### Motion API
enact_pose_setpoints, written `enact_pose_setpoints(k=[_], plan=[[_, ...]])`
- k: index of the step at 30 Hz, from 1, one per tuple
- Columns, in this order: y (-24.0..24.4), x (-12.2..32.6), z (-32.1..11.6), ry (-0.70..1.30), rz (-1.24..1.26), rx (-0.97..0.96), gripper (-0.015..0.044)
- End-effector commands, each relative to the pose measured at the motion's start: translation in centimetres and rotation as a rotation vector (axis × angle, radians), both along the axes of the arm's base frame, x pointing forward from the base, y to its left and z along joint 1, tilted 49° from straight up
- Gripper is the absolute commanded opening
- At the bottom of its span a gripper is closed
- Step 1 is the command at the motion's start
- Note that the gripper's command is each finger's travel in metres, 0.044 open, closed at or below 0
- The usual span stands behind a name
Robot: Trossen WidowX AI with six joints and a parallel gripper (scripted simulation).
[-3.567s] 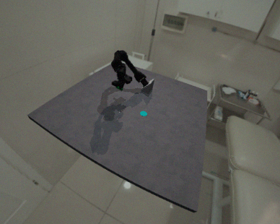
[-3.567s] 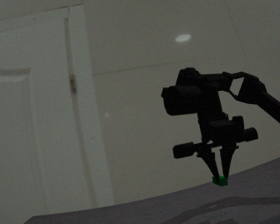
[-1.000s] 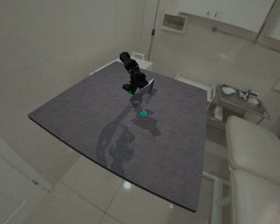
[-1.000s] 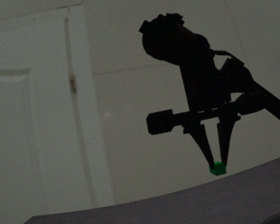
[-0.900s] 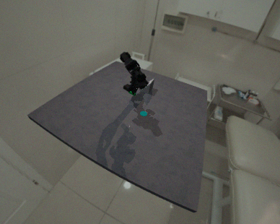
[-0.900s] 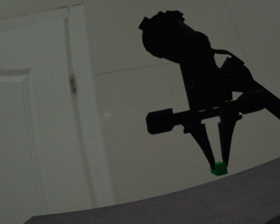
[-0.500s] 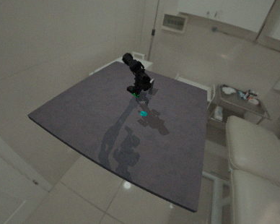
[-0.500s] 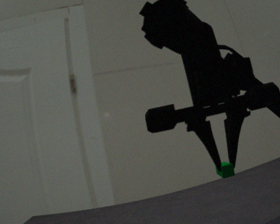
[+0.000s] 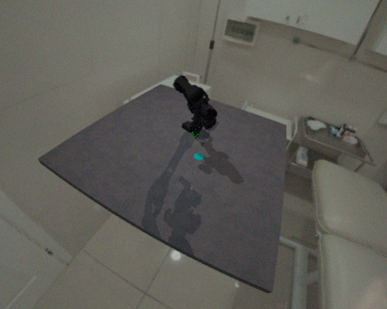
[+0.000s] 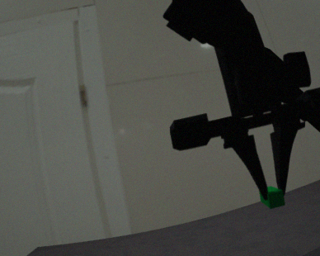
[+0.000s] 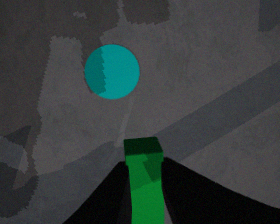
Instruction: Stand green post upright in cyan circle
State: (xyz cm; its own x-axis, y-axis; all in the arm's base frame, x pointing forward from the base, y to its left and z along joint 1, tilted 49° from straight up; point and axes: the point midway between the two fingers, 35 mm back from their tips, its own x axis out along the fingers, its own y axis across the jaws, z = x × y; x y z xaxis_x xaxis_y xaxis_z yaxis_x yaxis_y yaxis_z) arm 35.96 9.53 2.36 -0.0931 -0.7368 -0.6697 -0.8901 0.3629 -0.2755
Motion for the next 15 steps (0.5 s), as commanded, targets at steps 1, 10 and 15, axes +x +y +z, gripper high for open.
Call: enact_pose_setpoints(k=[1,10,15], plan=[[0.7,0.1,-0.9,-0.008,-0.012,0.000,0.0023],[2.0,0.3,-2.8,-0.018,-0.026,-0.008,0.0023],[2.1,0.3,-3.0,-0.019,-0.029,-0.004,0.0023]])
